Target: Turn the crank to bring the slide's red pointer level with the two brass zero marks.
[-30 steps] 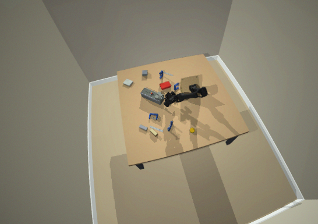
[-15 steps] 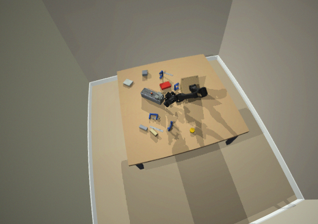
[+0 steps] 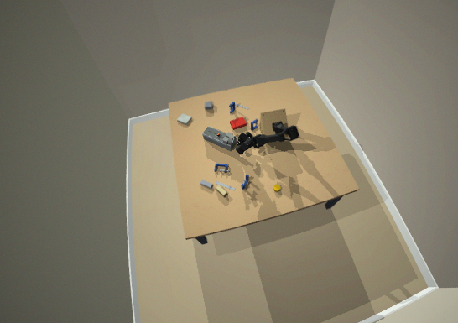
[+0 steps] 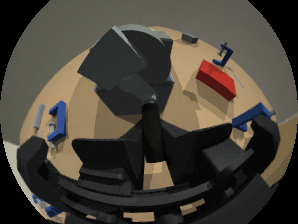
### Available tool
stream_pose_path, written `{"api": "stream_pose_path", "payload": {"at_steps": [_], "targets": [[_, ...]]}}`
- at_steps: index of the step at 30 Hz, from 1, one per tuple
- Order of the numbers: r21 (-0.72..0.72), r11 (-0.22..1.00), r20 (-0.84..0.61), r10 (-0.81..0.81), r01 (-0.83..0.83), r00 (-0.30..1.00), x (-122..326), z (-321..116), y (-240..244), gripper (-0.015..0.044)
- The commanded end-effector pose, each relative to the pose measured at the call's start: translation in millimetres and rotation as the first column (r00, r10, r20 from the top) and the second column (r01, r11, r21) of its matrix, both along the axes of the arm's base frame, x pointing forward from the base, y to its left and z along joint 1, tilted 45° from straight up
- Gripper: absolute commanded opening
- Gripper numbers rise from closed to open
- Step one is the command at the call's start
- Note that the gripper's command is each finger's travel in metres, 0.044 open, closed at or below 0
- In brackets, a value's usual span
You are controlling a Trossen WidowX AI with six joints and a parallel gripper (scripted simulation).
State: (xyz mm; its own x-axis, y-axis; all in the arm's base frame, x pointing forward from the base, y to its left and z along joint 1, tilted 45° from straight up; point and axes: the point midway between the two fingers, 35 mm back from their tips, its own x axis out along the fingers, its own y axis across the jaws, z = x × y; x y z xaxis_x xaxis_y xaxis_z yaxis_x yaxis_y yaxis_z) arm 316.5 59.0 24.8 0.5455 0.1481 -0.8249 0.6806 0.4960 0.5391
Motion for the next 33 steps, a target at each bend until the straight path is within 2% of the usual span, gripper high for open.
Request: {"api": "stream_pose_path", "payload": {"at_steps": [1,17,33], "targets": [[0.000,1.000,0.000,0.000,0.000,1.000,0.0,0.0,0.0,0.0026],[0.000,1.000,0.000,0.000,0.000,1.000,0.0,0.0,0.0,0.0440],[-0.003,1.000,0.000,0.000,0.000,1.000,-0.7,38.3,-39.5,0.0440]]}}
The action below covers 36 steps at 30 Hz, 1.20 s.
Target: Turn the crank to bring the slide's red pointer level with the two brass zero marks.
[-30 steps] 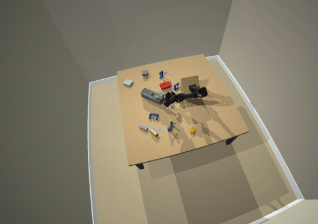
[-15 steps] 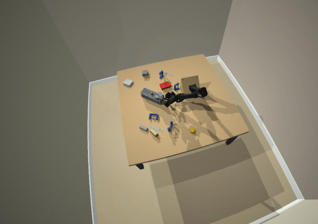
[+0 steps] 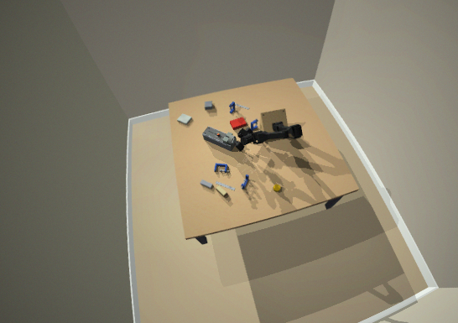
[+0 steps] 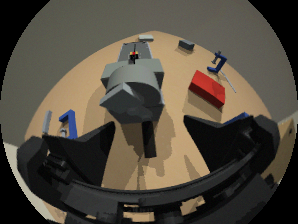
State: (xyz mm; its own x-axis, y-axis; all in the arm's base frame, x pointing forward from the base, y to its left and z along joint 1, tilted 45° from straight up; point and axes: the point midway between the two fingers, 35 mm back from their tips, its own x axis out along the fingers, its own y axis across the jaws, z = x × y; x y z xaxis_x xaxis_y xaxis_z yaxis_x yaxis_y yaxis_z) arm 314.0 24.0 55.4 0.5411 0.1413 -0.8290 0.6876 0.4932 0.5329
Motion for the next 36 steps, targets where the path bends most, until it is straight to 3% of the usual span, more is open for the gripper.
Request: {"api": "stream_pose_path", "payload": {"at_steps": [1,16,36], "targets": [[-0.001,1.000,0.005,0.006,-0.006,1.000,2.7,11.5,-9.1,0.0440],[-0.005,1.000,-0.003,-0.002,0.001,1.000,-4.4,78.6,-81.1,0.0440],[-0.012,0.930,0.241,0.358,-0.366,0.902,63.6,39.1,-125.7,0.0440]]}}
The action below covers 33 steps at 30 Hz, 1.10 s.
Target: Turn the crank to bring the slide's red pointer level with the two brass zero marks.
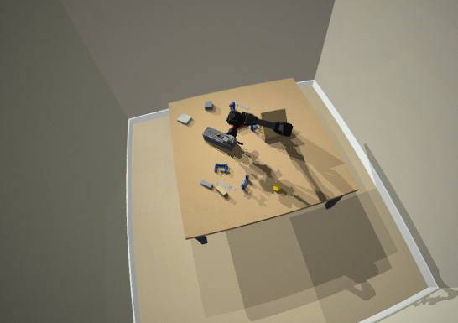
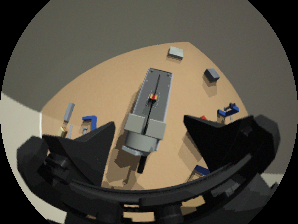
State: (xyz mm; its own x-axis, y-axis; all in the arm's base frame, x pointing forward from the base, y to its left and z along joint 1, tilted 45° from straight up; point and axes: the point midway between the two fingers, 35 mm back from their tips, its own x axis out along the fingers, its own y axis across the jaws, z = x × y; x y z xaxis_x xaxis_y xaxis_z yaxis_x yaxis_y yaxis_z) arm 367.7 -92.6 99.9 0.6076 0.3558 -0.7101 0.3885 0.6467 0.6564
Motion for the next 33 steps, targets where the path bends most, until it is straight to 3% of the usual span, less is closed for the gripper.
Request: {"api": "stream_pose_path", "payload": {"at_steps": [1,10,21,33], "targets": [[0.000,0.998,0.073,0.070,-0.070,0.995,12.5,-8.1,-12.2,0.0440],[-0.028,0.978,0.255,0.209,-0.209,0.944,30.4,-34.1,-41.8,0.0440],[-0.035,0.973,0.287,0.228,-0.227,0.930,34.6,-76.2,-9.4,0.0440],[-0.035,0.973,0.287,0.228,-0.227,0.930,34.6,-76.2,-9.4,0.0440]]}}
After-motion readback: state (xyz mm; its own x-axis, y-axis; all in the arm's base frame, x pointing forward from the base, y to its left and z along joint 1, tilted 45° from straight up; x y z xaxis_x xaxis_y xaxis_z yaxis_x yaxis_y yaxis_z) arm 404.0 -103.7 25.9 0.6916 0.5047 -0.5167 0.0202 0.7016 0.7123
